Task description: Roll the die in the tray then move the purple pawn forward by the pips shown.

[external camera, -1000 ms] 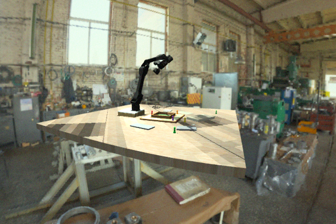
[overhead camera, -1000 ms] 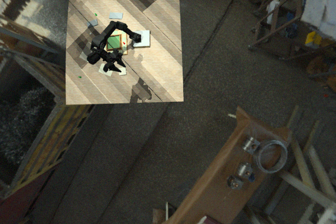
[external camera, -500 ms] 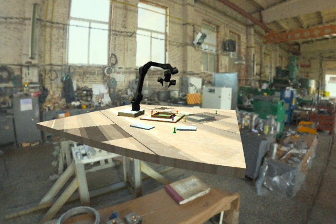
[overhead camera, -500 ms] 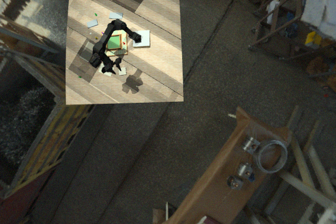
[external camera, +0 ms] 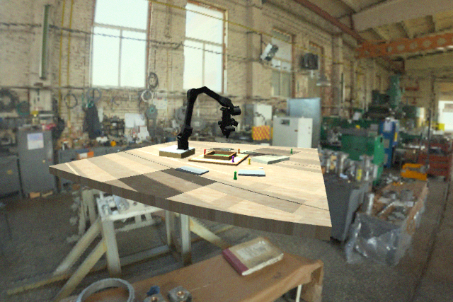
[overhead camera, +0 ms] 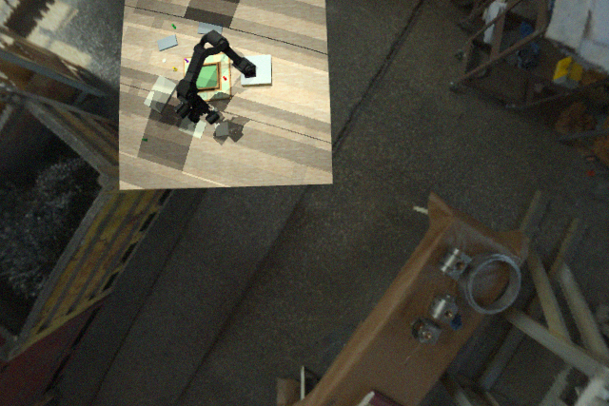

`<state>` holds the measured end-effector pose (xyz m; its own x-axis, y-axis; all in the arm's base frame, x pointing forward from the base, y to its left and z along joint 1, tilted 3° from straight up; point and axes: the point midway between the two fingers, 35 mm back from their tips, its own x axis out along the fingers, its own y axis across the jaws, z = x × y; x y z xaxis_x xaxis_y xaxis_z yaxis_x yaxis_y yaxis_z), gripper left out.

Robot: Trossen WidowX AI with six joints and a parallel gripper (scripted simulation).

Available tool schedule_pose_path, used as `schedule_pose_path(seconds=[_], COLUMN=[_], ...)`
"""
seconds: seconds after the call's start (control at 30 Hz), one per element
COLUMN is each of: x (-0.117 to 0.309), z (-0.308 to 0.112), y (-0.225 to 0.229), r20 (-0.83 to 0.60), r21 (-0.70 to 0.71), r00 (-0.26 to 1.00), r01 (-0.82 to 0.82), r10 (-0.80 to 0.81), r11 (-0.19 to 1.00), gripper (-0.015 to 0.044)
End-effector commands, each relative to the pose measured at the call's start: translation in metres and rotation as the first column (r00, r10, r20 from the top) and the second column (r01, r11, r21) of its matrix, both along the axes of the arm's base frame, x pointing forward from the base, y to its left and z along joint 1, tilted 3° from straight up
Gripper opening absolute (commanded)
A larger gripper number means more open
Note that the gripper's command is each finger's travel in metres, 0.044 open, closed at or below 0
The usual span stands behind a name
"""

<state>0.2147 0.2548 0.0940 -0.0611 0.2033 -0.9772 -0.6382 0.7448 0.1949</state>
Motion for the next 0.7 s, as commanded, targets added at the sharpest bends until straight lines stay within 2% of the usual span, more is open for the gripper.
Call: schedule_pose_path(seconds=[0.0, 0.43, 0.67], x=[0.008, 0.014, 0.014], z=[-0.041, -0.044, -0.059], y=[-0.063, -0.061, -0.062], r20=[0.099, 0.113, 0.113], r21=[-0.203, -0.214, -0.214], r00=[0.888, 0.87, 0.87], r01=[0.46, 0.494, 0.494], r10=[-0.449, -0.481, -0.481], r11=[0.865, 0.843, 0.843], gripper=[0.0275, 0.0275, 0.0275])
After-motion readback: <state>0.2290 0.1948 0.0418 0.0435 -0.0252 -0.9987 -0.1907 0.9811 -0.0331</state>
